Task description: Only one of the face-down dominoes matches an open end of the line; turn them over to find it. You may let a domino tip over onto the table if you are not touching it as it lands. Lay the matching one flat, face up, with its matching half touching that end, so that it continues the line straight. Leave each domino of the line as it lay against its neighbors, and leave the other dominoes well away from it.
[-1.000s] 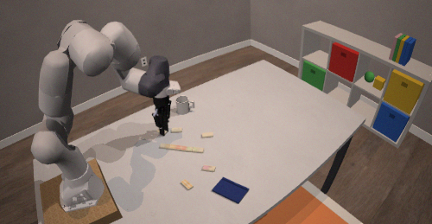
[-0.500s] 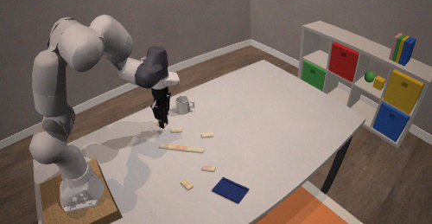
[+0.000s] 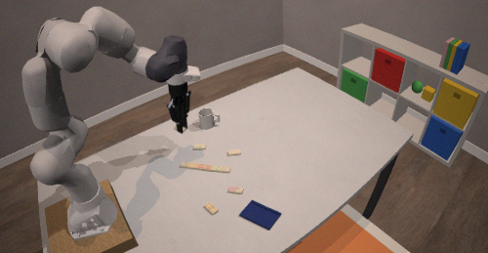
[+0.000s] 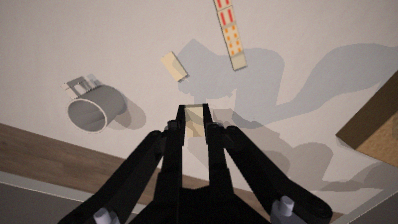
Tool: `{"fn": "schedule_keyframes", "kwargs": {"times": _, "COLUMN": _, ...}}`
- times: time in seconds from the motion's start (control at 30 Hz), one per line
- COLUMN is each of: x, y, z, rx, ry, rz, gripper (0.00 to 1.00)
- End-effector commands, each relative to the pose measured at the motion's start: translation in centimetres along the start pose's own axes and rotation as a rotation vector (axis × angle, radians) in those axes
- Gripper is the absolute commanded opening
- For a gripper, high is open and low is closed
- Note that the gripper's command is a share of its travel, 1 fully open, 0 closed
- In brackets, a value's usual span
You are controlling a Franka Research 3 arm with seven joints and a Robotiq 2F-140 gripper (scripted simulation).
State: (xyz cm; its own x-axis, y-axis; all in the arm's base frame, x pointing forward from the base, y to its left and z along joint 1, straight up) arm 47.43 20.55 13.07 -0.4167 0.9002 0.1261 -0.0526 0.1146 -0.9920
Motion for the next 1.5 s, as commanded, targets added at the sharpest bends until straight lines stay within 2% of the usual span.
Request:
{"fn": "schedule_keyframes", "kwargs": {"times": 0.0, "x": 0.2, "y": -0.8, "z": 0.7, "rx": 0.020, "ry": -0.039, "rz": -0.014, "gripper": 0.22}}
{"fn": "schedule_keyframes", "kwargs": {"times": 0.27, "x": 0.2, "y": -1.0, "z": 0.6, "rx": 0.020, "ry": -0.039, "rz": -0.014, "gripper": 0.22}}
{"fn": "schedule_keyframes", "kwargs": {"times": 0.33, "x": -0.7, "y": -1.4, "z": 0.1, "rx": 0.015, "ry": -0.042, "rz": -0.018, "gripper": 0.22}}
{"fn": "schedule_keyframes", "kwargs": {"times": 0.37, "x": -1.9, "y": -1.9, "z": -0.5, "rx": 0.009, "ry": -0.046, "rz": -0.022, "gripper": 0.22}}
{"fn": "schedule_keyframes", "kwargs": {"times": 0.43, "x": -6.1, "y": -3.5, "z": -2.2, "rx": -0.007, "ry": -0.056, "rz": -0.031, "gripper": 0.22}}
{"fn": "schedule_keyframes", "kwargs": {"times": 0.5, "x": -9.8, "y": -4.4, "z": -2.9, "rx": -0.024, "ry": -0.063, "rz": -0.036, "gripper": 0.22}}
{"fn": "schedule_keyframes", "kwargs": {"times": 0.6, "x": -15.7, "y": -5.5, "z": -3.0, "rx": -0.027, "ry": -0.061, "rz": -0.029, "gripper": 0.22}}
{"fn": "schedule_keyframes", "kwargs": {"times": 0.7, "x": -21.8, "y": -6.1, "z": -2.3, "rx": -0.002, "ry": -0.048, "rz": -0.018, "gripper": 0.22}}
{"fn": "schedule_keyframes", "kwargs": {"times": 0.77, "x": -21.8, "y": -6.1, "z": -2.3, "rx": -0.002, "ry": -0.048, "rz": -0.018, "gripper": 0.22}}
{"fn": "schedule_keyframes", "kwargs": {"times": 0.8, "x": -27.2, "y": -6.4, "z": -1.3, "rx": 0.007, "ry": -0.044, "rz": -0.016, "gripper": 0.22}}
{"fn": "schedule_keyframes", "kwargs": {"times": 0.93, "x": -34.0, "y": -6.7, "z": 0.3, "rx": 0.020, "ry": -0.039, "rz": -0.014, "gripper": 0.22}}
{"fn": "schedule_keyframes", "kwargs": {"times": 1.07, "x": -41.3, "y": -6.7, "z": 3.0, "rx": 0.022, "ry": -0.034, "rz": -0.003, "gripper": 0.22}}
{"fn": "schedule_keyframes", "kwargs": {"times": 1.1, "x": -42.3, "y": -6.9, "z": 3.6, "rx": 0.024, "ry": -0.029, "rz": 0.007, "gripper": 0.22}}
{"fn": "schedule_keyframes", "kwargs": {"times": 1.17, "x": -42.5, "y": -7.9, "z": 3.6, "rx": 0.028, "ry": -0.012, "rz": 0.040, "gripper": 0.22}}
{"fn": "schedule_keyframes", "kwargs": {"times": 1.27, "x": -42.8, "y": -10.6, "z": 3.7, "rx": 0.038, "ry": 0.034, "rz": 0.132, "gripper": 0.22}}
{"fn": "schedule_keyframes", "kwargs": {"times": 1.33, "x": -42.8, "y": -10.6, "z": 3.7, "rx": 0.038, "ry": 0.034, "rz": 0.132, "gripper": 0.22}}
{"fn": "schedule_keyframes", "kwargs": {"times": 1.4, "x": -43.1, "y": -13.2, "z": 3.9, "rx": 0.043, "ry": 0.080, "rz": 0.226, "gripper": 0.22}}
{"fn": "schedule_keyframes", "kwargs": {"times": 1.47, "x": -43.3, "y": -16.6, "z": 4.0, "rx": 0.041, "ry": 0.137, "rz": 0.348, "gripper": 0.22}}
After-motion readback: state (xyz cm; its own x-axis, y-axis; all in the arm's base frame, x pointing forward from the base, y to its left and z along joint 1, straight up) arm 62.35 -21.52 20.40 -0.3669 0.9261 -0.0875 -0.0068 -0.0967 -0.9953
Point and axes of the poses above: the point where the finger pads meet when closed, its own y axis out along the fingers, its own z axis across the jaws, x = y × z, the point moved 5 cm from there along -y, back along the fingers, and after that the axes turned 3 degrees about y, right-handed, at the moved point
